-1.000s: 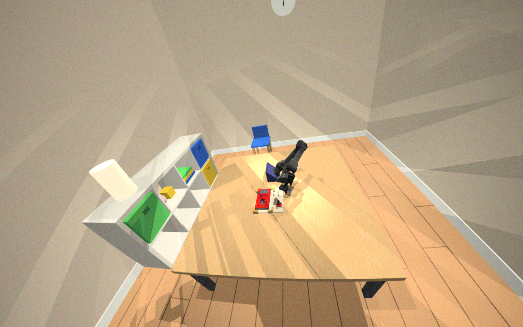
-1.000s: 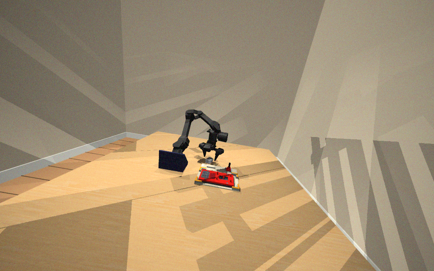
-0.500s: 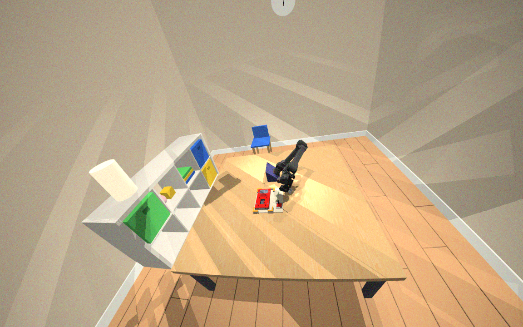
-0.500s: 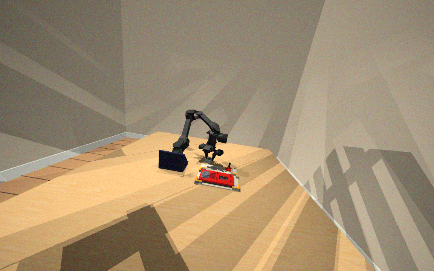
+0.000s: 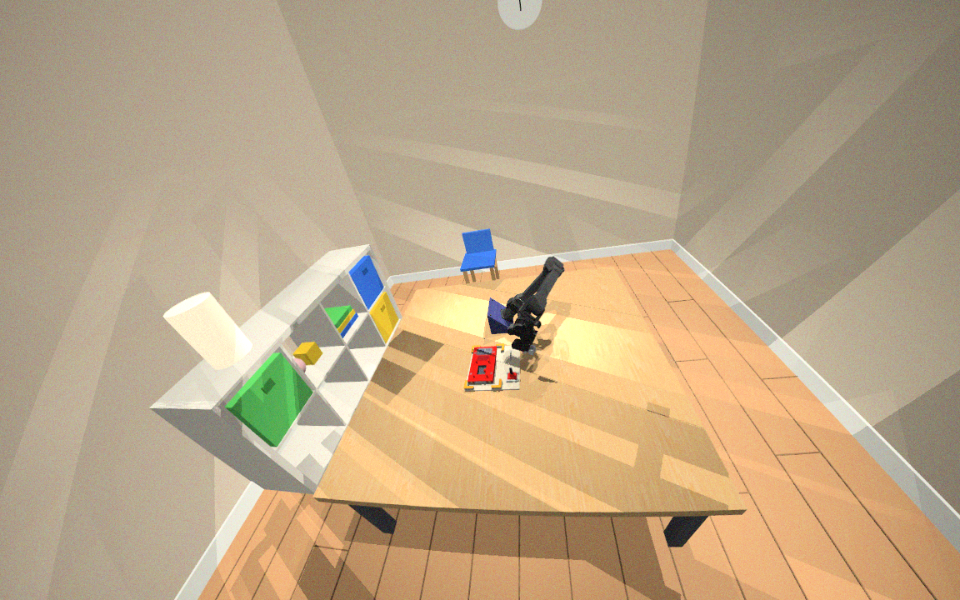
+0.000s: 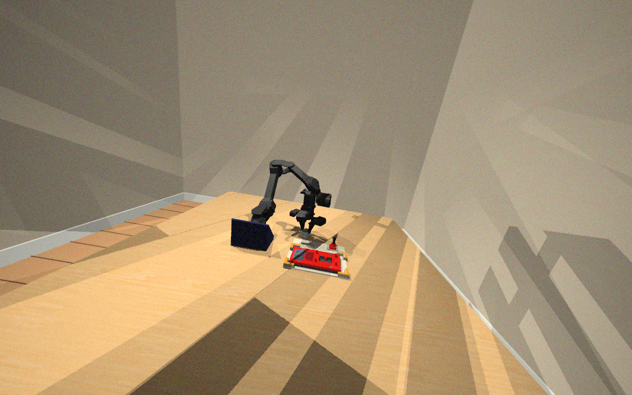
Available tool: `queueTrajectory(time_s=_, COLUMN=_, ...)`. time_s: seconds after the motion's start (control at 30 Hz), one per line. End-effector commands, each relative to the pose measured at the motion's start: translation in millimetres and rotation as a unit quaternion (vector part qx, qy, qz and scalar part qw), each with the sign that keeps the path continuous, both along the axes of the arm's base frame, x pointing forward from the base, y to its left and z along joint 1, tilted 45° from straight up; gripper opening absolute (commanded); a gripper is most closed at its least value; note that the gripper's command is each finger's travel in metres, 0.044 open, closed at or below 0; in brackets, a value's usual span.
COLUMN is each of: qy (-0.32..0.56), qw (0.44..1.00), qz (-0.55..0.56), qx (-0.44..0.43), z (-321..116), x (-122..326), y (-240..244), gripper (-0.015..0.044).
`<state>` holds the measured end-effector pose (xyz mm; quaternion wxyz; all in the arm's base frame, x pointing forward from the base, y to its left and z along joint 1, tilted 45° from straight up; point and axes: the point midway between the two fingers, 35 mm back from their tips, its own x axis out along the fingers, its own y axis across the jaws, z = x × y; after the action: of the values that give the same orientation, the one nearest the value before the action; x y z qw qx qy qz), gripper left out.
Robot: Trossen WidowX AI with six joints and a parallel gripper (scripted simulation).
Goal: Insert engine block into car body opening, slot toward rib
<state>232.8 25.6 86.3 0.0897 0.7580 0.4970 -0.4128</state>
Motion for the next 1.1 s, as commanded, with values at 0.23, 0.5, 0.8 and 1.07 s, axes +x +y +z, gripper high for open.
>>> queueTrajectory(time_s=0.23, qy=-0.007, qw=1.000, qz=-0.019, qx=-0.011, z=17, x=2, y=-22, gripper=0.0000)
queueTrajectory(time_s=0.5, qy=0.000, qw=0.999, qz=-0.031, qx=-0.014, z=35, x=-2, y=-40, gripper=0.0000)
queueTrajectory(time_s=0.8, qy=0.007, qw=0.999, qz=-0.044, qx=-0.015, z=57, x=-9, y=-58, gripper=0.0000)
queueTrajectory(time_s=1.07, qy=0.013, qw=0.998, qz=-0.055, qx=-0.014, z=78, x=-17, y=-72, gripper=0.0000)
